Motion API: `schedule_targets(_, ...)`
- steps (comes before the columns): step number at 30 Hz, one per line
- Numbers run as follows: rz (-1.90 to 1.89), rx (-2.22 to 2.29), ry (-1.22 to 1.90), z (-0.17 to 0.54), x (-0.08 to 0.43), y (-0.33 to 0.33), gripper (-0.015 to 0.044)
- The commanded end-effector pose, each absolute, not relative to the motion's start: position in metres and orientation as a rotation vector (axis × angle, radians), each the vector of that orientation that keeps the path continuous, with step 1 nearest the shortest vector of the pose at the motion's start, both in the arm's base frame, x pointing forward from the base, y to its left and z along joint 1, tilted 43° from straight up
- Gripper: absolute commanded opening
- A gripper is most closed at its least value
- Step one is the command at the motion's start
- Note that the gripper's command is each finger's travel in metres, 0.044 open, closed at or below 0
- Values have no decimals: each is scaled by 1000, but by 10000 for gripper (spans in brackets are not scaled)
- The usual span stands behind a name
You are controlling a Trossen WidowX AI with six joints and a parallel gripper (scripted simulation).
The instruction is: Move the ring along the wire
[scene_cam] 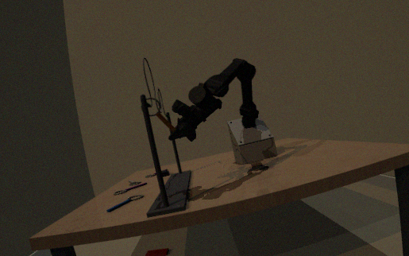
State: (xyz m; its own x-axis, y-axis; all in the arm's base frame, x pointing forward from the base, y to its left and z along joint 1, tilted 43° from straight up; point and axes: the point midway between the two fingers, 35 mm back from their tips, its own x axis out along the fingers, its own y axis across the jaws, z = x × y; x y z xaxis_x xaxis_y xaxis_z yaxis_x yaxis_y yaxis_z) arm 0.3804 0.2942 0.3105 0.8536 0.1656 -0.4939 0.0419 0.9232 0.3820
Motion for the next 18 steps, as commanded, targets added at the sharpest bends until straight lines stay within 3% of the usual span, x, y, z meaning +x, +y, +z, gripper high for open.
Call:
schedule_targets(1, 36, 286, 551, 304, 379, 276, -150)
schedule_targets(18, -56, -96, 553, 298, 378, 219, -150)
